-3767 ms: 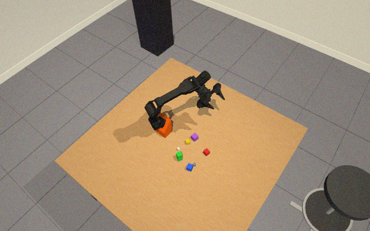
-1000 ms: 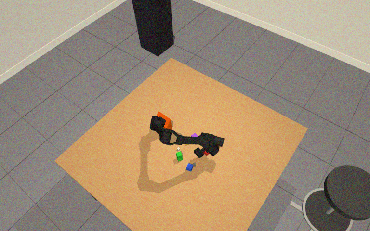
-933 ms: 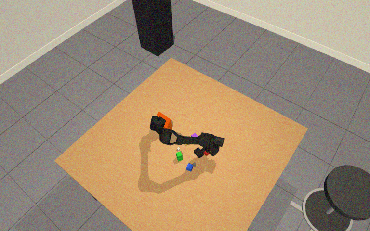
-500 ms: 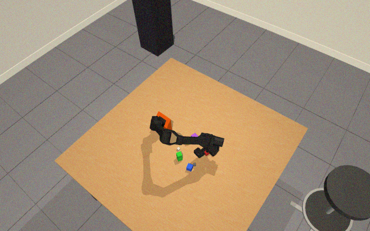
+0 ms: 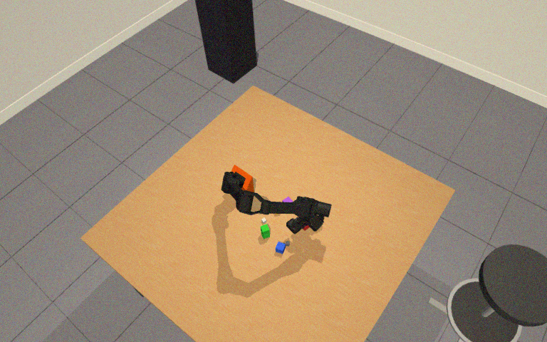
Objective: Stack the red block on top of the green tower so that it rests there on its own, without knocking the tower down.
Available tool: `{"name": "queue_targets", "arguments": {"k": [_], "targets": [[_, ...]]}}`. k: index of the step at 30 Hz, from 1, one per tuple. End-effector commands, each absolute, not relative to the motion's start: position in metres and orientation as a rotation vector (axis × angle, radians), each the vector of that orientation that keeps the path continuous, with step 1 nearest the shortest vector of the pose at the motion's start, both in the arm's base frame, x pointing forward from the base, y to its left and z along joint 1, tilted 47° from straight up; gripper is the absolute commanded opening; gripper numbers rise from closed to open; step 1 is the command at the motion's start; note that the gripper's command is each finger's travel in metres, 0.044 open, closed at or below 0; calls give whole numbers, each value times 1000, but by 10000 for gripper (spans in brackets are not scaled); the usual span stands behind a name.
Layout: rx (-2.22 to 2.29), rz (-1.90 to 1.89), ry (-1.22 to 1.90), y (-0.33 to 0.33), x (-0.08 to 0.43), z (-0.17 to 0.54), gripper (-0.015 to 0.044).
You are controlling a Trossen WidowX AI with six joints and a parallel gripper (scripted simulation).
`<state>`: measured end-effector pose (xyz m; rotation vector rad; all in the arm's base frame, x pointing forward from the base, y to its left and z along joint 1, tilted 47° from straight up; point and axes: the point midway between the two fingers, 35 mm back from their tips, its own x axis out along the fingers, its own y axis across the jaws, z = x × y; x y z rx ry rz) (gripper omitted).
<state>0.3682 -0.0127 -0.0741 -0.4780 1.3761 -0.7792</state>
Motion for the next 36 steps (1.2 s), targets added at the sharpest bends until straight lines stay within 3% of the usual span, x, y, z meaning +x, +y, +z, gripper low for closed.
{"name": "queue_targets", "arguments": {"k": [1, 21, 36], "targets": [[-475, -778, 1372, -3, 369, -66, 0], [-474, -775, 1374, 72, 368, 2, 0], [-475, -775, 1375, 61, 358, 23, 0]]}}
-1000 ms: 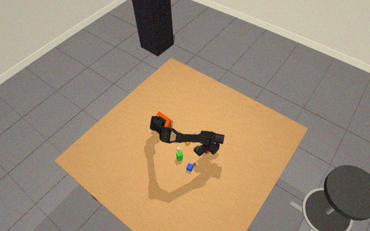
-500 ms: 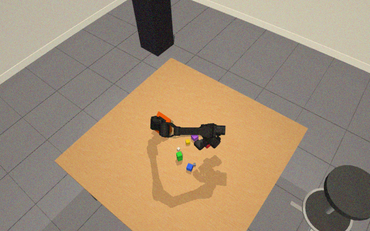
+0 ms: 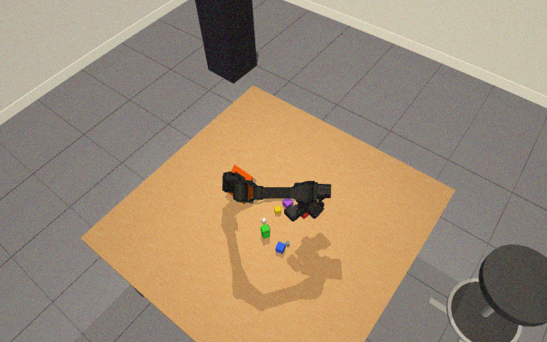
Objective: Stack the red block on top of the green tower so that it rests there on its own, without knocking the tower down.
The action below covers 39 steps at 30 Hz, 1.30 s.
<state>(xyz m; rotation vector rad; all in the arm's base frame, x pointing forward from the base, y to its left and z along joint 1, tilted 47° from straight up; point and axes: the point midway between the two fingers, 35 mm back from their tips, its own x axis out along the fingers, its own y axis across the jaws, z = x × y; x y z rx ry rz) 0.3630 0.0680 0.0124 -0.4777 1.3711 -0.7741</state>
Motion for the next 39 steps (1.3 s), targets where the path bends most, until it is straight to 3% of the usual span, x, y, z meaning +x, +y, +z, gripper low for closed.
{"name": "queue_targets", "arguments": {"k": [1, 39], "targets": [[-475, -774, 1375, 58, 356, 27, 0], [-484, -779, 1380, -28, 245, 108, 0]]}}
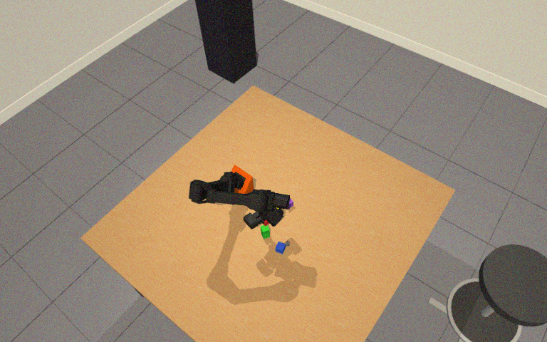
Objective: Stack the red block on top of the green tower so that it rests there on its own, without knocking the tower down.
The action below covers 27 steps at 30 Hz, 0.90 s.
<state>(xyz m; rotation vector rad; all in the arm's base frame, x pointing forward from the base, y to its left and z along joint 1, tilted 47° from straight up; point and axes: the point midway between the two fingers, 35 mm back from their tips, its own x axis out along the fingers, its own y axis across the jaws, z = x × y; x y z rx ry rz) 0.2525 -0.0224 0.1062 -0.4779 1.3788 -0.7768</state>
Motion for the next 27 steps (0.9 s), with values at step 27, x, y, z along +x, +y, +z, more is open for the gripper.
{"name": "queue_targets", "arguments": {"k": [27], "targets": [[-485, -780, 1378, -67, 246, 71, 0]]}}
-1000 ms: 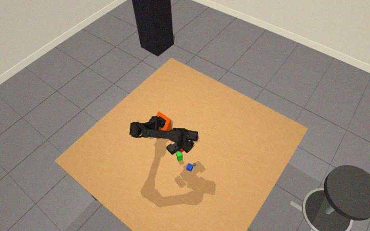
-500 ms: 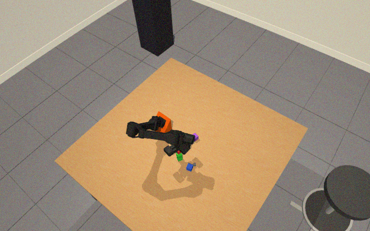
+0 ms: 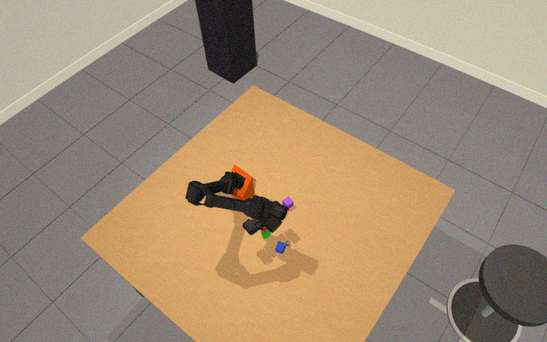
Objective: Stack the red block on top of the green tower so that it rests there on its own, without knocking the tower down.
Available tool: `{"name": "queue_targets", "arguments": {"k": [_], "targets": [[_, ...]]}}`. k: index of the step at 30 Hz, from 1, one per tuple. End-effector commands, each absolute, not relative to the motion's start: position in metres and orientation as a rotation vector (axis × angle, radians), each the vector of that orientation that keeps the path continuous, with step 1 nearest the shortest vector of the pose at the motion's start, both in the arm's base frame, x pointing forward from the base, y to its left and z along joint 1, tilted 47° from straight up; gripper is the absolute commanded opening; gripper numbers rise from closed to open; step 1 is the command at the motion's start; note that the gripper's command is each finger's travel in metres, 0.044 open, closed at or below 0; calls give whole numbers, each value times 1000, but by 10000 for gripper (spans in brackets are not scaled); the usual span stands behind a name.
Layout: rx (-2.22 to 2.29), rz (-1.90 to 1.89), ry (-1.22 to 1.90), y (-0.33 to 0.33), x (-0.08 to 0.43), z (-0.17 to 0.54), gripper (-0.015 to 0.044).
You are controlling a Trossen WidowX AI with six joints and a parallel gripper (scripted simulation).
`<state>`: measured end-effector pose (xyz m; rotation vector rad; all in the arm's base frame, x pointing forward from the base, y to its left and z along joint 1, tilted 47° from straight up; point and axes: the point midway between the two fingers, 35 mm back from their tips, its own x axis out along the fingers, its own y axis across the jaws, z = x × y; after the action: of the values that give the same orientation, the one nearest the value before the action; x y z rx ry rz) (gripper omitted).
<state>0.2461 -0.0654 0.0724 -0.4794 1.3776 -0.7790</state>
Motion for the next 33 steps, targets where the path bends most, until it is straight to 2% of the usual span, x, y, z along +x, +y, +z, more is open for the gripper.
{"name": "queue_targets", "arguments": {"k": [1, 27, 33], "targets": [[-485, -780, 1378, -68, 246, 71, 0], [-485, -780, 1378, -65, 246, 74, 0], [-482, -779, 1380, -67, 246, 71, 157]]}}
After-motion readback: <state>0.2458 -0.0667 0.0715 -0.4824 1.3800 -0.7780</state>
